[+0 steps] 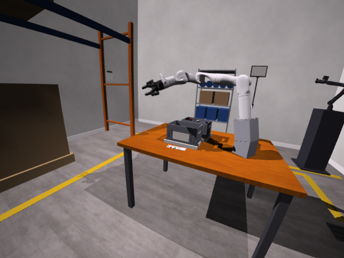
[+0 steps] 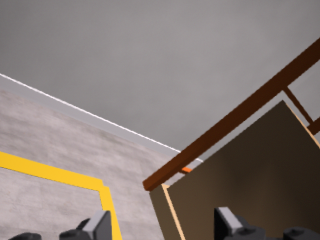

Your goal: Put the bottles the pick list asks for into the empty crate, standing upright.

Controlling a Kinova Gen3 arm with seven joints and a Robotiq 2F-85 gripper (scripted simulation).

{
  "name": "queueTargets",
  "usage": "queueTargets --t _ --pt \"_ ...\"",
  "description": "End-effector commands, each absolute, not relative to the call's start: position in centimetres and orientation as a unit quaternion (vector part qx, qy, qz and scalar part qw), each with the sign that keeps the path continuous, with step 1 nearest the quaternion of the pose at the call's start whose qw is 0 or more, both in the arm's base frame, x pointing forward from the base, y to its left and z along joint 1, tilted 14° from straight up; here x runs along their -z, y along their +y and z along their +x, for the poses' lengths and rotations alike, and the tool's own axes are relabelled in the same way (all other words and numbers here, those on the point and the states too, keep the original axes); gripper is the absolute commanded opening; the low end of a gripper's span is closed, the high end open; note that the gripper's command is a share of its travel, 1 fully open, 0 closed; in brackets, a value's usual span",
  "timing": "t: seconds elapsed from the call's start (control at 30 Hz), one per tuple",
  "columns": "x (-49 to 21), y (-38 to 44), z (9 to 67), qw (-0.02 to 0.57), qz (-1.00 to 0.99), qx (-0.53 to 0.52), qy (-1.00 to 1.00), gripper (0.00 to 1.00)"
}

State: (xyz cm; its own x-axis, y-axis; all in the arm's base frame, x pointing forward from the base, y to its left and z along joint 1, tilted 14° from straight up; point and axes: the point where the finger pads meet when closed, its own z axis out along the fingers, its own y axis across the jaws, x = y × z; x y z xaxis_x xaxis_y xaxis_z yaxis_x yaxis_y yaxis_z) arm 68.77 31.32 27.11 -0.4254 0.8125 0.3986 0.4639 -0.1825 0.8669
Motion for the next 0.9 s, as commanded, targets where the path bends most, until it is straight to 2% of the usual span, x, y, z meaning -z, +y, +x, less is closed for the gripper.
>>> queueTargets --t 0.0,0.87 --pt "-27.0 32.8 68.0 0.146 0.500 -0.570 0.636 0.67" --pt "-24.4 41.8 61.3 0.110 0.384 -0.547 0.736 0.67"
